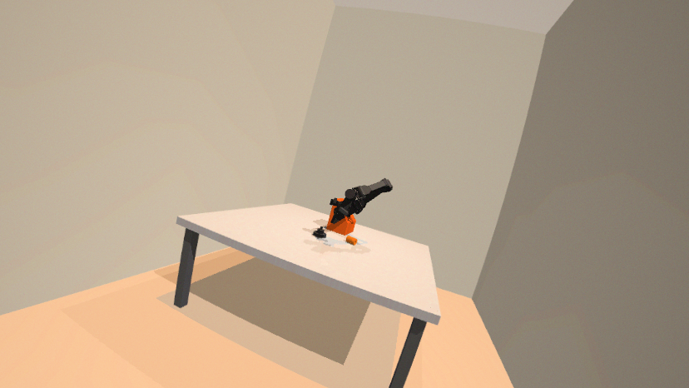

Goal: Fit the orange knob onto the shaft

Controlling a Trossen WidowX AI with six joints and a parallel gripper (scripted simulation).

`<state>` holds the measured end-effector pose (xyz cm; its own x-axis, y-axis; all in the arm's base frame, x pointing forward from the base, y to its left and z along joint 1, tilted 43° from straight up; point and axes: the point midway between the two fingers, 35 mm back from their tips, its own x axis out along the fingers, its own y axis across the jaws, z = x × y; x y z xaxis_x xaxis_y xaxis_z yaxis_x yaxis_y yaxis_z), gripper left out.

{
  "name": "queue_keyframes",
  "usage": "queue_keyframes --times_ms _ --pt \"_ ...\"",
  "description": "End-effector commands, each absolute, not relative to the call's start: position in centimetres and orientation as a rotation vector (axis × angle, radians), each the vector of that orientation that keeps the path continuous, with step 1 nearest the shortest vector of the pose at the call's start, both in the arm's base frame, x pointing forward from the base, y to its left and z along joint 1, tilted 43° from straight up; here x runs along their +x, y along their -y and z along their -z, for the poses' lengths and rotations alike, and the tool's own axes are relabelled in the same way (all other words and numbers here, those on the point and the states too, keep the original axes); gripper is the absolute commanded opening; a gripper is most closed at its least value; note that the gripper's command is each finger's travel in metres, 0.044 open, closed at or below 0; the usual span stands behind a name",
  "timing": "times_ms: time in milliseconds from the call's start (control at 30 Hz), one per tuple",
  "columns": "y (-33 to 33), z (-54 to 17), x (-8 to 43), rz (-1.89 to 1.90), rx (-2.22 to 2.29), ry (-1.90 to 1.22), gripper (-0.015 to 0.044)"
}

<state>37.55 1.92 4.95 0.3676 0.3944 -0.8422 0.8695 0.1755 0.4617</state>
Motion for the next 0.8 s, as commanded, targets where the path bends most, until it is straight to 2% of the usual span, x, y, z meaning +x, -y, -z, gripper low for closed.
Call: queue_keyframes --times_ms 0,233,767 --pt "-6.3 -6.1 31.3 0.671 1.691 -1.427 0.044" --pt "-10.3 -7.3 23.6 1.01 1.94 -1.658 0.044" --pt "-12.0 -5.6 23.5 1.018 1.944 -1.664 0.044"
